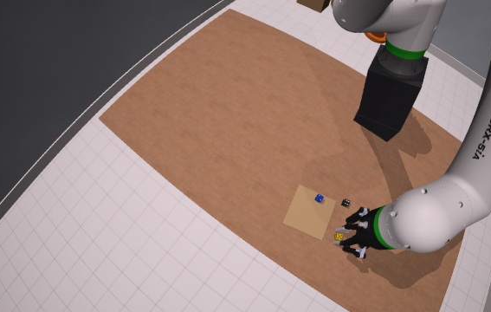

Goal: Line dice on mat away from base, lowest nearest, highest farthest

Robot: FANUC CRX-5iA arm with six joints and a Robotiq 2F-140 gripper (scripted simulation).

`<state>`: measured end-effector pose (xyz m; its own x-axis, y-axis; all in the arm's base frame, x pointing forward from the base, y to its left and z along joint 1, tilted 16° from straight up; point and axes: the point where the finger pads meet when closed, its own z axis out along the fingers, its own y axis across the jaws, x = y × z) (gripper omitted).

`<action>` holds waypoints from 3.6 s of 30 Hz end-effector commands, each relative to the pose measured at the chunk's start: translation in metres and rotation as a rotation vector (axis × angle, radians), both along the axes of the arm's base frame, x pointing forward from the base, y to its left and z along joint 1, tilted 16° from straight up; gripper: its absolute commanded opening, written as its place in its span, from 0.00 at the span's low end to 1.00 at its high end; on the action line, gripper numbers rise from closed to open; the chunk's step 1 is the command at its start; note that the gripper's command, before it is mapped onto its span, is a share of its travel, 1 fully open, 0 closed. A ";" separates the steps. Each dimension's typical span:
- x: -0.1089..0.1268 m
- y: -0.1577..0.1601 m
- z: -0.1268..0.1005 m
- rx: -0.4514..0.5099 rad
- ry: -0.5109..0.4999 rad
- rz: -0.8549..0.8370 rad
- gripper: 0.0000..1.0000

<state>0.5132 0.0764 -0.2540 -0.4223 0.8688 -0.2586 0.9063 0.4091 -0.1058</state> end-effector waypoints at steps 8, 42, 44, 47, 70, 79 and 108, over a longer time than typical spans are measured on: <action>0.000 -0.002 -0.006 0.000 -0.001 0.000 0.21; 0.000 -0.002 -0.006 0.000 -0.001 0.000 0.21; 0.000 -0.002 -0.006 0.000 -0.001 0.000 0.21; 0.000 -0.002 -0.006 0.000 -0.001 0.000 0.09; 0.000 -0.002 -0.006 0.000 -0.001 0.000 0.09; 0.000 -0.002 -0.006 0.000 -0.001 0.000 0.09; -0.001 0.026 0.090 0.000 -0.001 0.000 0.09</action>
<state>0.5119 0.1026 -0.1640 -0.4223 0.8688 -0.2587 0.9064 0.4091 -0.1057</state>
